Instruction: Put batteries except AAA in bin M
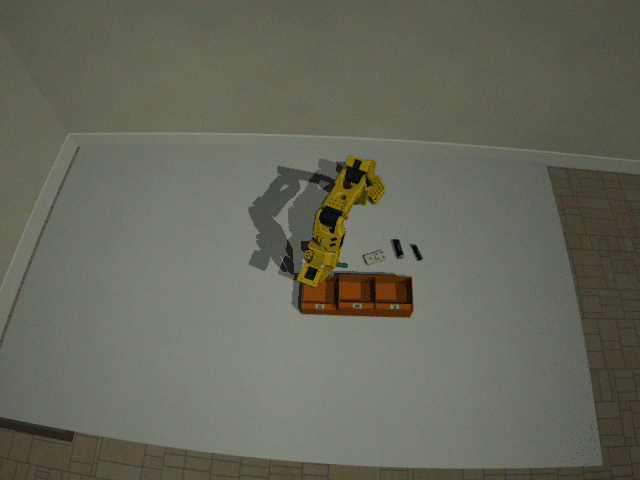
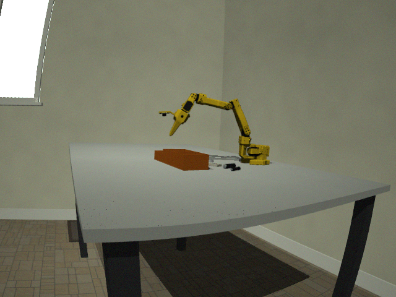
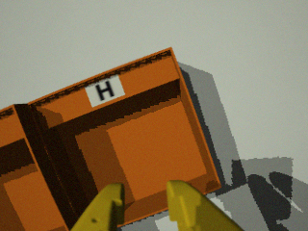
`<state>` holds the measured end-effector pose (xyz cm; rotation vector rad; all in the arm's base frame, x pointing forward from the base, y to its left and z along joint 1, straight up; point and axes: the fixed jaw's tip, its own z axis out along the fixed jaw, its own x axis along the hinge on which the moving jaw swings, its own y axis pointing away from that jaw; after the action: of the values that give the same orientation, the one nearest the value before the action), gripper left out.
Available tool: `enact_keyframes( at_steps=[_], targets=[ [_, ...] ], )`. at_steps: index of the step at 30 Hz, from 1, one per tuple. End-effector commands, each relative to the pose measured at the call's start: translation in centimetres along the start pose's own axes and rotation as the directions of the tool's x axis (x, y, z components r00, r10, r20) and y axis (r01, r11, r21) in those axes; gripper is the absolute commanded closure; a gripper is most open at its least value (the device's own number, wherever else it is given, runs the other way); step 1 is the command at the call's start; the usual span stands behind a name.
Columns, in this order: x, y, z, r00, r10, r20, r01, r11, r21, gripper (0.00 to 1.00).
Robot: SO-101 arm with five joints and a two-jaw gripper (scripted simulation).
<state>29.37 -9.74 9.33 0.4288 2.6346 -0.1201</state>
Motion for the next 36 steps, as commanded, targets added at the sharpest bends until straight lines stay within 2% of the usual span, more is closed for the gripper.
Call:
enact_keyframes(
  at_steps=[1, 5, 10, 19, 20, 36],
  targets=[
    [-0.47, 0.35, -0.25, 0.996, -0.002, 0.091, 0.002, 1.0, -0.005, 0.93],
    [-0.05, 0.36, 0.33, 0.996, -0.002, 0.091, 0.002, 1.0, -0.005, 0.93],
    [0.0, 0.36, 0.4, 0.996, -0.002, 0.091, 0.002, 1.0, -0.005, 0.93],
    [0.0, 0.36, 0.4, 0.996, -0.002, 0.091, 0.002, 1.0, -0.005, 0.93],
    [-0.15, 0.35, -0.18, 0.993, -0.002, 0.122, 0.002, 1.0, -0.004, 0.93],
    [-0.15, 0.35, -0.18, 0.993, -0.002, 0.122, 0.002, 1.0, -0.004, 0.93]
  ],
)
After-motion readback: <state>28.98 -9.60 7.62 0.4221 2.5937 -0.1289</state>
